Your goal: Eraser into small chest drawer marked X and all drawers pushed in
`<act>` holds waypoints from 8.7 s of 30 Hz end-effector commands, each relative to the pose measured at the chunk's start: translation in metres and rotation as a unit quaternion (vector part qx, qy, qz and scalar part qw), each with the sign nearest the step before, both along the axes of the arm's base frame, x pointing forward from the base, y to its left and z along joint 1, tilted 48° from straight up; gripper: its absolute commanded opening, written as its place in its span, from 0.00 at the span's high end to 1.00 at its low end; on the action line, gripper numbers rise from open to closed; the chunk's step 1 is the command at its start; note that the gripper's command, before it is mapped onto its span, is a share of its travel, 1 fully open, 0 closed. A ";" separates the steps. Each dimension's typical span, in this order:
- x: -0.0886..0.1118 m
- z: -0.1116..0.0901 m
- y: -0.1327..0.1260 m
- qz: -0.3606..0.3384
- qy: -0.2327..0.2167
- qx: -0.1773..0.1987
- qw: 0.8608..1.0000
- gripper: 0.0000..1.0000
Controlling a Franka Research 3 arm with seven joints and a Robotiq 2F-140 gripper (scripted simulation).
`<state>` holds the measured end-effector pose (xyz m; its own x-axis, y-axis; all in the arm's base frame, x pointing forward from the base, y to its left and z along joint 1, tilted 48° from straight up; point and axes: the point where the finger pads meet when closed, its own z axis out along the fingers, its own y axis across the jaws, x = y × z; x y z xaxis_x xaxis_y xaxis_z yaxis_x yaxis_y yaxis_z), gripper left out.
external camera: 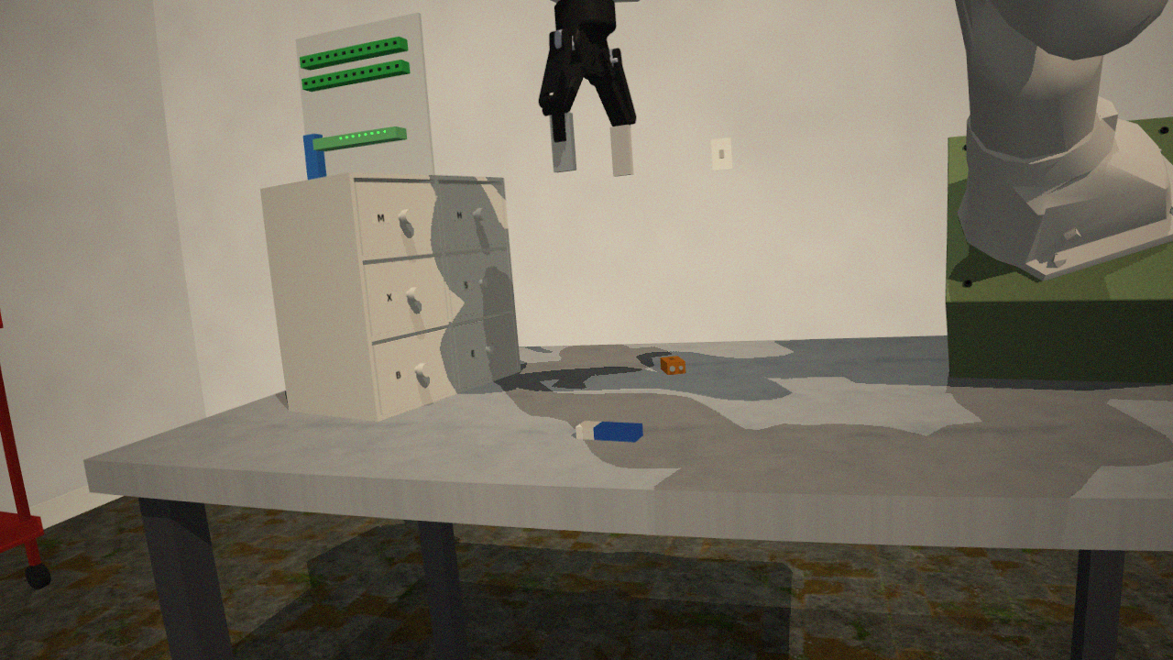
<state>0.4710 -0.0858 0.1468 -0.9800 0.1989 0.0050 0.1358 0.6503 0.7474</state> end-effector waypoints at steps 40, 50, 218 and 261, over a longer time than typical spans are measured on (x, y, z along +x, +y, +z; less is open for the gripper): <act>0.002 0.011 0.012 0.096 -0.106 -0.021 0.989 0.00; 0.003 0.018 0.020 0.158 -0.174 -0.034 0.971 0.00; -0.028 0.063 0.124 0.734 -0.669 -0.055 0.099 0.00; -0.146 -0.023 0.031 0.898 -0.316 0.051 0.303 0.00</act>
